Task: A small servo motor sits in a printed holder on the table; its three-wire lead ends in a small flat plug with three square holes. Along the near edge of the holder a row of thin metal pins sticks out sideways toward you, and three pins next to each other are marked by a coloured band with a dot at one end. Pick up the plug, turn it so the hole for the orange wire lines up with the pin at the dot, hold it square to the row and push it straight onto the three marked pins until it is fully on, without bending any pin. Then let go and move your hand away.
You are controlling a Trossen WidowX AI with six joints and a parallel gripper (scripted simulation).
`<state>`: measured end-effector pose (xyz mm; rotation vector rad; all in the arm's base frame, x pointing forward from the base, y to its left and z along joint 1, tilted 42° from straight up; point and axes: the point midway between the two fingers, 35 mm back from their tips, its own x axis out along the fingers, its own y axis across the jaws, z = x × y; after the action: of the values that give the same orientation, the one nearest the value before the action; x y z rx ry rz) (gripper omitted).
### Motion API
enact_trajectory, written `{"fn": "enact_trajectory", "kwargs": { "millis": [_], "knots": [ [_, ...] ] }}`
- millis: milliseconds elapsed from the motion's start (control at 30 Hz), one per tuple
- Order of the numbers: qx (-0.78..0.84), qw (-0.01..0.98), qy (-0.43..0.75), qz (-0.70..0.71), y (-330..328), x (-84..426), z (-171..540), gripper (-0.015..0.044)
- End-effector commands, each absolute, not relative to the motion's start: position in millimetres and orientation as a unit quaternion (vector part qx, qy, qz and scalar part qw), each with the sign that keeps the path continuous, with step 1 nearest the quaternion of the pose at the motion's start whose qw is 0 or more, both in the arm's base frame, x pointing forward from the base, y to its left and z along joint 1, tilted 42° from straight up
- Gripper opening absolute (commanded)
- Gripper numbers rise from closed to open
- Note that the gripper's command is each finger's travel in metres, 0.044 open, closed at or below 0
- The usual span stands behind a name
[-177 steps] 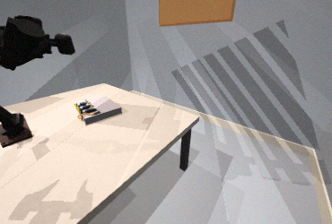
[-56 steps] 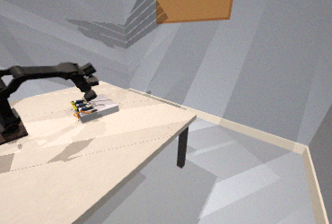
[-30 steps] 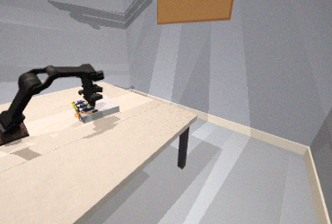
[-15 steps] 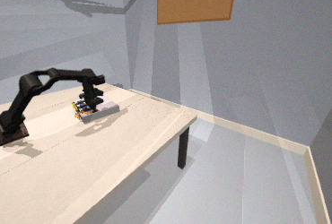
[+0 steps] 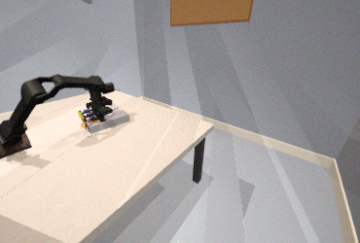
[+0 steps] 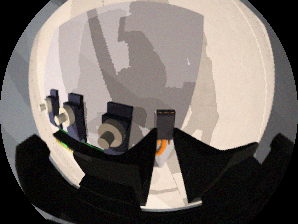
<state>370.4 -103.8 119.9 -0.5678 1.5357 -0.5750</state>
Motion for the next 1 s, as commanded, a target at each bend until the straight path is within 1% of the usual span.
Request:
{"fn": "enact_trajectory", "kwargs": {
  "millis": [0,400,667,967],
  "knots": [
    [-0.250,0.646,0.675,-0.255,-98.8,371.3,126.4,0.0000],
    [-0.249,0.646,0.675,-0.254,-66.9,372.1,160.0,0.0000],
    [-0.231,0.655,0.671,-0.260,-30.0,361.3,133.4,0.0000],
    [-0.208,0.662,0.665,-0.275,17.4,334.5,97.2,0.0000]
  ]
}}
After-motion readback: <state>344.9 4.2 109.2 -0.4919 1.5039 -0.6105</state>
